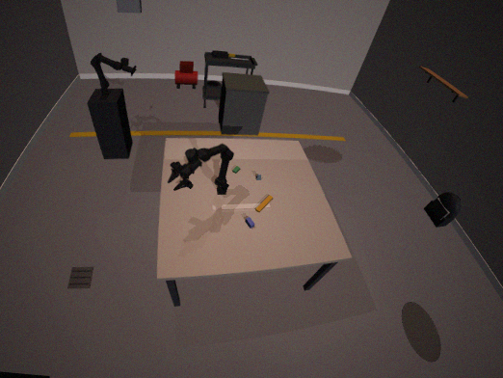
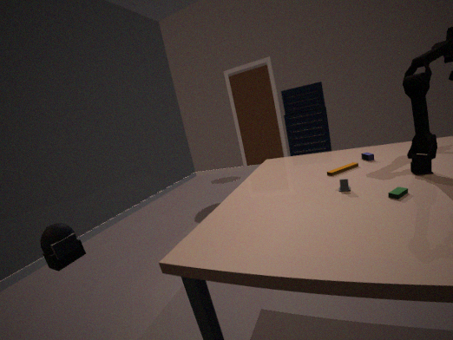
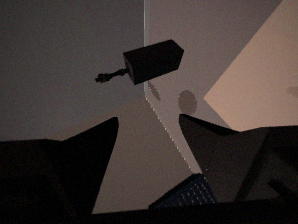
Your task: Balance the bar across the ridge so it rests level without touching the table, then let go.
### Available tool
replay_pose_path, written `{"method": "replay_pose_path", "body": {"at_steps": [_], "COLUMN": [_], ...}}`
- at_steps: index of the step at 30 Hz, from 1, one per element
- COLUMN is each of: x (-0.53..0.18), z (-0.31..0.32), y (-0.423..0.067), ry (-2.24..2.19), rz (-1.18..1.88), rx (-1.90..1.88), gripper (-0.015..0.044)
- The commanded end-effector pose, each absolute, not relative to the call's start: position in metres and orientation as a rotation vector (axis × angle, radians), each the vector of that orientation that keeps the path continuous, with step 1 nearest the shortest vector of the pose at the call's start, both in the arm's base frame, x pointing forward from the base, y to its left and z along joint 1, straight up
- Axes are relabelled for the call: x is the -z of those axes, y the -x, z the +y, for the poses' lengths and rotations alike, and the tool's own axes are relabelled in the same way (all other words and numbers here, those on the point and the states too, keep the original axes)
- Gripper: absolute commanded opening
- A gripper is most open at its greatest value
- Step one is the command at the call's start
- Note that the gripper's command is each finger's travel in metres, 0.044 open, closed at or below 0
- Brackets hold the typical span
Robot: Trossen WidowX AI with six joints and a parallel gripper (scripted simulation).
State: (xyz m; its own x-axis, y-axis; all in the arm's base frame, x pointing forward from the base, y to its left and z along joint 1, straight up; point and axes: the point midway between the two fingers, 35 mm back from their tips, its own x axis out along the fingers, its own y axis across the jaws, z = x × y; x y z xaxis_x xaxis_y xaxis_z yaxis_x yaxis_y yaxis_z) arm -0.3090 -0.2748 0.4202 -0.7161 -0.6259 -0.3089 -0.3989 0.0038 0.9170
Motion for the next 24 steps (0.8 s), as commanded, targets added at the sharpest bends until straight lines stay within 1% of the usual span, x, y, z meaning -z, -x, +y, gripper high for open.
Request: {"method": "replay_pose_path", "body": {"at_steps": [1, 14, 24], "x": [-0.405, -0.373, -0.351], "z": [-0.296, -0.351, -0.378], "y": [0.293, 0.234, 0.182], "ry": [-1.15, -1.272, -1.302], "rz": [-1.923, -1.403, -1.035], "rx": [1.864, 1.985, 2.017], "gripper": [0.0315, 0.0315, 0.0315]}}
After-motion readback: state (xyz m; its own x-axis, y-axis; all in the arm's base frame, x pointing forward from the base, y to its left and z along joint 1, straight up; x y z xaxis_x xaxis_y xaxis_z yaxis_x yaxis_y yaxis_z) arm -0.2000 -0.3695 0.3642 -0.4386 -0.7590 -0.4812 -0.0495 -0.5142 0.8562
